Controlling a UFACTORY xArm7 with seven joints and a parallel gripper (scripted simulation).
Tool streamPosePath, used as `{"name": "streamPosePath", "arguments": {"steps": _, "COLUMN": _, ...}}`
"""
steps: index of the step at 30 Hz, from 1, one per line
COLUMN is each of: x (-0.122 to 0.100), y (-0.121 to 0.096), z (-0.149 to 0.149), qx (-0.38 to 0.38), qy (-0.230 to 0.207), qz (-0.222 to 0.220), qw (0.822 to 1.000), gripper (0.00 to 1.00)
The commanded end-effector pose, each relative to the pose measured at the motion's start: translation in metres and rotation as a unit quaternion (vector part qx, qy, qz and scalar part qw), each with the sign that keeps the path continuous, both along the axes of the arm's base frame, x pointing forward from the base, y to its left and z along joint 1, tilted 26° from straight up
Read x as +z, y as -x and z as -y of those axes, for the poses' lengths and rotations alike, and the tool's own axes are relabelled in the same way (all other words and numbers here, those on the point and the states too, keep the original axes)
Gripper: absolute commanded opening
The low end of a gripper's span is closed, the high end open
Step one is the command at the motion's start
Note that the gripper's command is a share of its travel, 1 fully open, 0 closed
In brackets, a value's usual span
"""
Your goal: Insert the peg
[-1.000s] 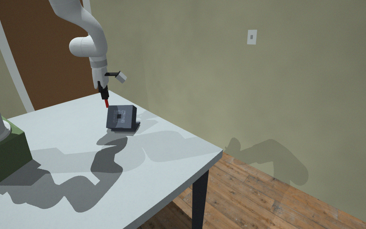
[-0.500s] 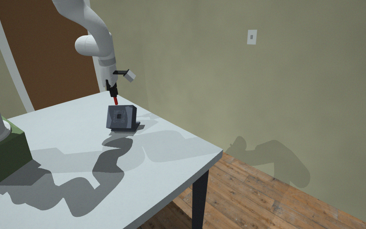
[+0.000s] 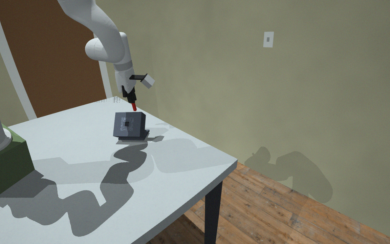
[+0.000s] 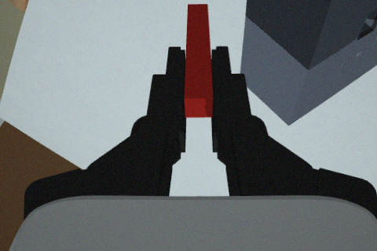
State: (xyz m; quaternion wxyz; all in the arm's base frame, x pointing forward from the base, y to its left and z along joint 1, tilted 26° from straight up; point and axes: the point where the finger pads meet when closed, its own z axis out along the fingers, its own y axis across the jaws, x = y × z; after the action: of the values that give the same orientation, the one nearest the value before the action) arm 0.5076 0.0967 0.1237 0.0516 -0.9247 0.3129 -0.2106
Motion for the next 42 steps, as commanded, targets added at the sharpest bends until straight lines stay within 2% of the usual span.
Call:
{"name": "streamPosePath", "arguments": {"steps": 1, "x": 0.01, "y": -0.011, "z": 0.011, "qx": -0.013, "qy": -0.012, "qz": 0.016, "qw": 1.0, "gripper": 0.0}}
{"name": "streamPosePath", "arguments": {"steps": 16, "x": 0.038, "y": -0.04, "z": 0.061, "qx": -0.069, "qy": -0.046, "qz": 0.069, "qw": 0.994, "gripper": 0.0}}
{"name": "streamPosePath", "arguments": {"steps": 42, "x": 0.031, "y": -0.035, "z": 0.099, "qx": -0.139, "qy": -0.092, "qz": 0.098, "qw": 0.981, "gripper": 0.0}}
